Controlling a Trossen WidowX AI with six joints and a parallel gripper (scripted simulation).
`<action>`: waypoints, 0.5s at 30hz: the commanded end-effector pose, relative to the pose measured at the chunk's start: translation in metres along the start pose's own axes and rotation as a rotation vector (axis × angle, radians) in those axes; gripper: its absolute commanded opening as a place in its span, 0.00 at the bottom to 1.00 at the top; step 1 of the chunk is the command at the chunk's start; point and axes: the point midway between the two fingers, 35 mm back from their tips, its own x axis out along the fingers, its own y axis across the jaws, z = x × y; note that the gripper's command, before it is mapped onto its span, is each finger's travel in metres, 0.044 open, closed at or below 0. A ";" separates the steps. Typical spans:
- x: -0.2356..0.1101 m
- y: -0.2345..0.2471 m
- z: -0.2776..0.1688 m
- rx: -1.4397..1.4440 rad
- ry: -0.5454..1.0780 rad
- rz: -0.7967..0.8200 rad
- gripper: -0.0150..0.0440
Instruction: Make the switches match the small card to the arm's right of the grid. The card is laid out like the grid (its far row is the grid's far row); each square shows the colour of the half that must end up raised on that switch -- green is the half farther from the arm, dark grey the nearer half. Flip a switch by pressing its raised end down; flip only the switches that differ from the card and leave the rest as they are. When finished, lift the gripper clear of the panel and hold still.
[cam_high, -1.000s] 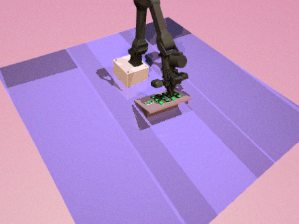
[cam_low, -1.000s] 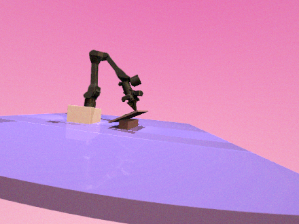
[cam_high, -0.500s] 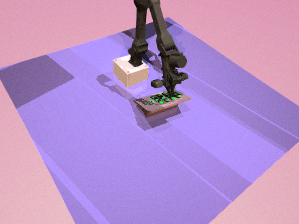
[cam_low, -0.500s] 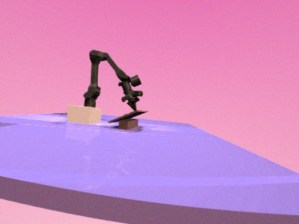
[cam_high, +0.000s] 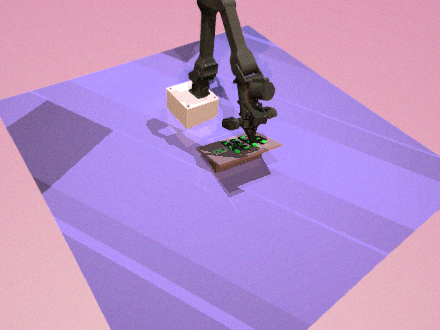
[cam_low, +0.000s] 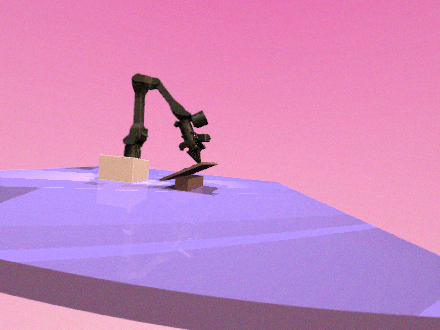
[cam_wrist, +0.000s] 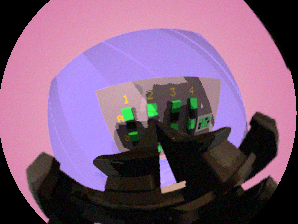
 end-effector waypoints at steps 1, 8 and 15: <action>0.001 -0.001 0.000 0.003 0.000 -0.004 0.25; 0.002 -0.001 0.000 0.003 -0.001 -0.004 0.25; 0.003 -0.001 0.000 0.003 -0.001 -0.004 0.25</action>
